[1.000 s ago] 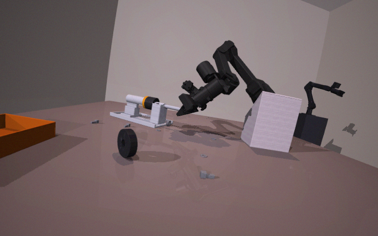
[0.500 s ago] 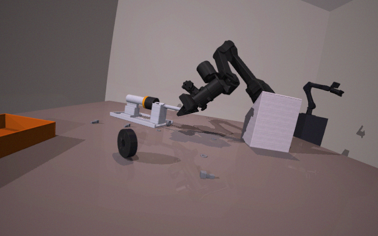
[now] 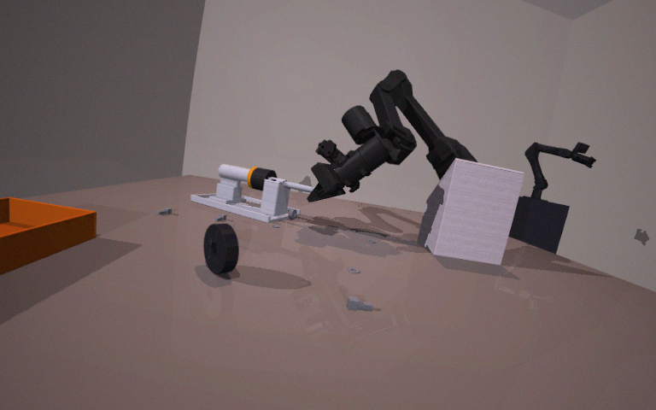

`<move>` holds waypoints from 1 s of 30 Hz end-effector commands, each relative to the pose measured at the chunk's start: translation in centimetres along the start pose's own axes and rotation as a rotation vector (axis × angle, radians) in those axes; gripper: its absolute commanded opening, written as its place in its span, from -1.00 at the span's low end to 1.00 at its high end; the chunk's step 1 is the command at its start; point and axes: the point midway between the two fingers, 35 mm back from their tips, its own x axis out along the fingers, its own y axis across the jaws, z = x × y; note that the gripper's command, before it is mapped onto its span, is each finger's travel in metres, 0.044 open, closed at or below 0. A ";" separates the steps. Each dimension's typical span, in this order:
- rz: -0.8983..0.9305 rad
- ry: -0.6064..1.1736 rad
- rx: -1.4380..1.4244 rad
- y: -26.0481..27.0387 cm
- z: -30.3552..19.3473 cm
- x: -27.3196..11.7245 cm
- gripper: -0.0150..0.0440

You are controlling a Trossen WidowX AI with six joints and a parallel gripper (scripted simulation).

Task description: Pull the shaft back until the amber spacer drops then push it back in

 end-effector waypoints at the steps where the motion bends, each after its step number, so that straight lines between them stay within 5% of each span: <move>1: -0.004 0.000 0.001 0.0 -0.1 -0.1 -0.49; 30: -0.003 0.000 0.001 0.0 -0.2 -0.3 -0.49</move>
